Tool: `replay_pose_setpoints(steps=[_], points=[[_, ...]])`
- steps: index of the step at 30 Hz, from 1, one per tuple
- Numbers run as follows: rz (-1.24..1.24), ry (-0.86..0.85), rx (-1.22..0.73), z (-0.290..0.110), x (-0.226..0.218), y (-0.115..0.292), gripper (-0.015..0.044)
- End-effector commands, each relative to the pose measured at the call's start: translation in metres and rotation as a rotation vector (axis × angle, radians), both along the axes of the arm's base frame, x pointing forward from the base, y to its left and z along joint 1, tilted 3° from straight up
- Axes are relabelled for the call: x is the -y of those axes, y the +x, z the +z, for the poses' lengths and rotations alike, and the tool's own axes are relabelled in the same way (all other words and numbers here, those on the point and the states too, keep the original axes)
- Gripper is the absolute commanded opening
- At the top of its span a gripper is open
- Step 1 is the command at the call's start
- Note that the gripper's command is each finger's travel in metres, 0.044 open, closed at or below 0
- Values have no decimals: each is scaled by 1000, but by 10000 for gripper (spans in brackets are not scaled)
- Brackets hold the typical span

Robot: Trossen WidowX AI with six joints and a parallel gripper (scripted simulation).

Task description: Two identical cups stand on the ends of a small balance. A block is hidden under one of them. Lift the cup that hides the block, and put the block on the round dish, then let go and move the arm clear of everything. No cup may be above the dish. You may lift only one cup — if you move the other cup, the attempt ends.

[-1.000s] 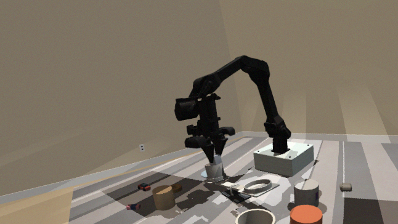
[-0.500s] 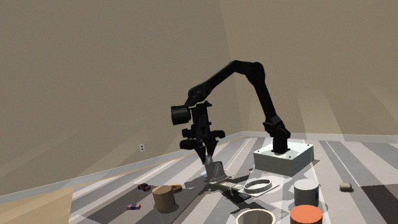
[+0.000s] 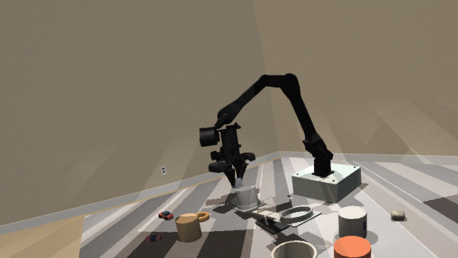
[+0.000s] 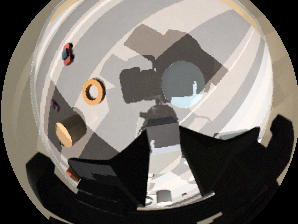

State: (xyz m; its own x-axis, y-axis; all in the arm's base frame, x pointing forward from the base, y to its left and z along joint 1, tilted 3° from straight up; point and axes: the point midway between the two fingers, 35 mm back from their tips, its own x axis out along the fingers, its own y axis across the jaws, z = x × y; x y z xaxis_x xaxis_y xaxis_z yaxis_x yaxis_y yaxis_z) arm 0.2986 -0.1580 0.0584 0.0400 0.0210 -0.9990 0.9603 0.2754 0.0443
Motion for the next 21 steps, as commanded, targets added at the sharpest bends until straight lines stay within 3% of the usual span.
replay_pose_setpoints(steps=[1,11,21], points=[[3,-1,-3,-8,20,-13,0],[6,1,-12,-25,61,-49,0],[7,2,-12,-54,63,-51,0]])
